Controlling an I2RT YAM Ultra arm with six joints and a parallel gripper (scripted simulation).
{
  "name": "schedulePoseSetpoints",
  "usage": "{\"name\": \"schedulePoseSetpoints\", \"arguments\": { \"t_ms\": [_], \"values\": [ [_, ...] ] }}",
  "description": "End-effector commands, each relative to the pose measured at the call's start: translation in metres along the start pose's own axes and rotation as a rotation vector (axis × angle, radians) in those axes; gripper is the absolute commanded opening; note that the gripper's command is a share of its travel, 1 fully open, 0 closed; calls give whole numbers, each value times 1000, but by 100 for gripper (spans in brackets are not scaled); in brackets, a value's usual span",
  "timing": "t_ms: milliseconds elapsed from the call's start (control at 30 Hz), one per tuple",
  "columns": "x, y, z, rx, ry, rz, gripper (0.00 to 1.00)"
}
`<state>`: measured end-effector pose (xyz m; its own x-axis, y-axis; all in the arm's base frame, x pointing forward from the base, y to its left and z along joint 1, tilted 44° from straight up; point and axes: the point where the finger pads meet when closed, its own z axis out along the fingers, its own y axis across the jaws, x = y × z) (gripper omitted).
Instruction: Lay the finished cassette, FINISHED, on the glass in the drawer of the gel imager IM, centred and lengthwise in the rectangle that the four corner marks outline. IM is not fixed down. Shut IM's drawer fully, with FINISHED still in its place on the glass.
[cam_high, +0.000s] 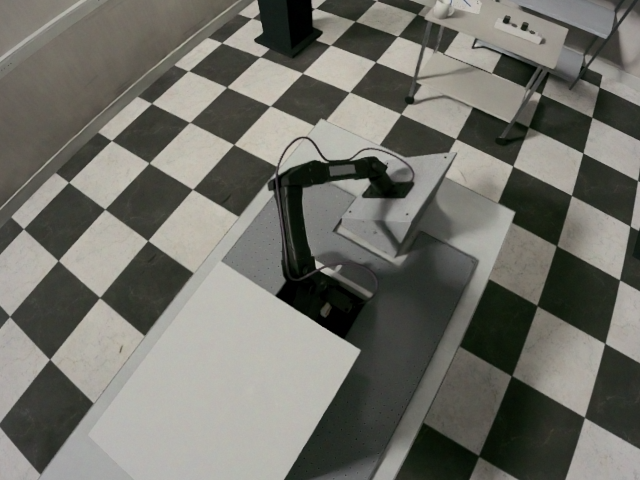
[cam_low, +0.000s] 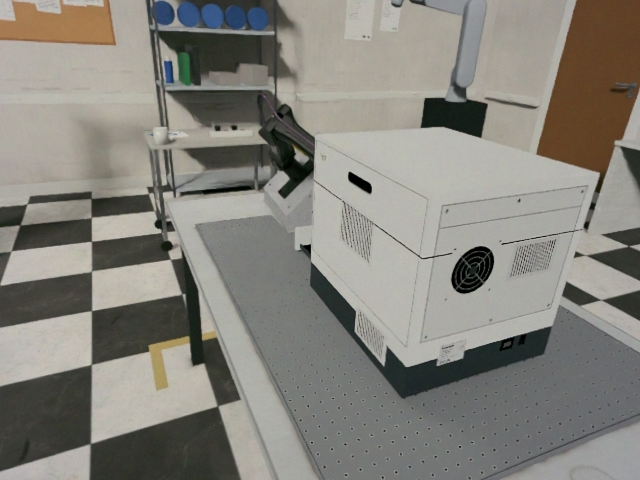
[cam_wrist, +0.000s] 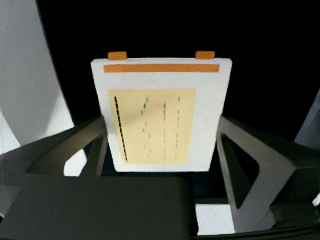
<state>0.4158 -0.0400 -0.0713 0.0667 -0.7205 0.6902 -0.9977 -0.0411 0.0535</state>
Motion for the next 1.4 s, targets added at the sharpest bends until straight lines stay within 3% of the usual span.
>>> {"name": "schedulePoseSetpoints", "arguments": {
  "t_ms": [0,433,800,1367],
  "values": [
    [1,-18,-22,69,-7,14,0],
    [-4,-16,-6,45,1,1,0],
    [0,-19,-9,59,-4,13,0],
    [-6,-17,1,48,1,-3,0]
  ]
}}
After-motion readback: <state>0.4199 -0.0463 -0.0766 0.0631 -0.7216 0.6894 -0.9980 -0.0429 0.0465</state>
